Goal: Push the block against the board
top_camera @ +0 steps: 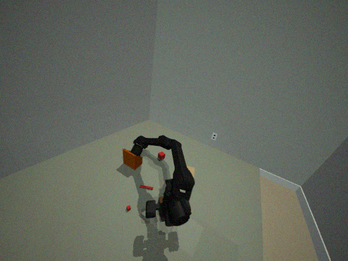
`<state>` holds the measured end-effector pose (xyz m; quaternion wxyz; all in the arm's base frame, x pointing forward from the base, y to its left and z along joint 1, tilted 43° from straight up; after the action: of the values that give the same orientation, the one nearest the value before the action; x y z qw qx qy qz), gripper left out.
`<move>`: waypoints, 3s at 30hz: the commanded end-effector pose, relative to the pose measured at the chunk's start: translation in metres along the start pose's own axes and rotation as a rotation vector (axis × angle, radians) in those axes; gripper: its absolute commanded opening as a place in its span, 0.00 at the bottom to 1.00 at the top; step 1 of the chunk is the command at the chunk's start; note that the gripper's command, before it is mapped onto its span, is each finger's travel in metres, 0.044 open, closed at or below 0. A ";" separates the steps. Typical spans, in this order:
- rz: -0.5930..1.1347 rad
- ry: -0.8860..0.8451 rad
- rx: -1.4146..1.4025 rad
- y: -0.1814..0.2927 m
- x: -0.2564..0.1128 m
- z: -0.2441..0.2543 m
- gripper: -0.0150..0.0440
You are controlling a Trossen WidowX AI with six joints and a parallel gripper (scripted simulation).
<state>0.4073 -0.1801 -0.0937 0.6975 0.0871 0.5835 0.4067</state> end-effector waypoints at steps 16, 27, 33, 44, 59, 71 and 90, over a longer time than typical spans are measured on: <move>0.007 -0.007 -0.092 0.003 0.056 0.005 0.25; 0.008 -0.007 -0.091 0.015 0.055 0.002 0.25; 0.008 -0.007 -0.091 0.022 0.055 0.000 0.25; 0.009 -0.007 -0.091 0.035 0.055 -0.003 0.25; 0.010 -0.006 -0.090 0.054 0.055 -0.008 0.25; 0.010 -0.006 -0.090 0.070 0.055 -0.011 0.25; 0.012 -0.006 -0.089 0.097 0.055 -0.014 0.25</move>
<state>0.3533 -0.0925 -0.0838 0.7036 0.0568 0.5615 0.4317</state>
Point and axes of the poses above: the point midway between the two fingers, 35 mm back from their tips, its own x axis out along the fingers, its own z axis across the jaws, y = z × x, the point moved 5 cm from there along -x, back along the fingers, and after that the axes turned 13 degrees about x, right-handed, at the moved point
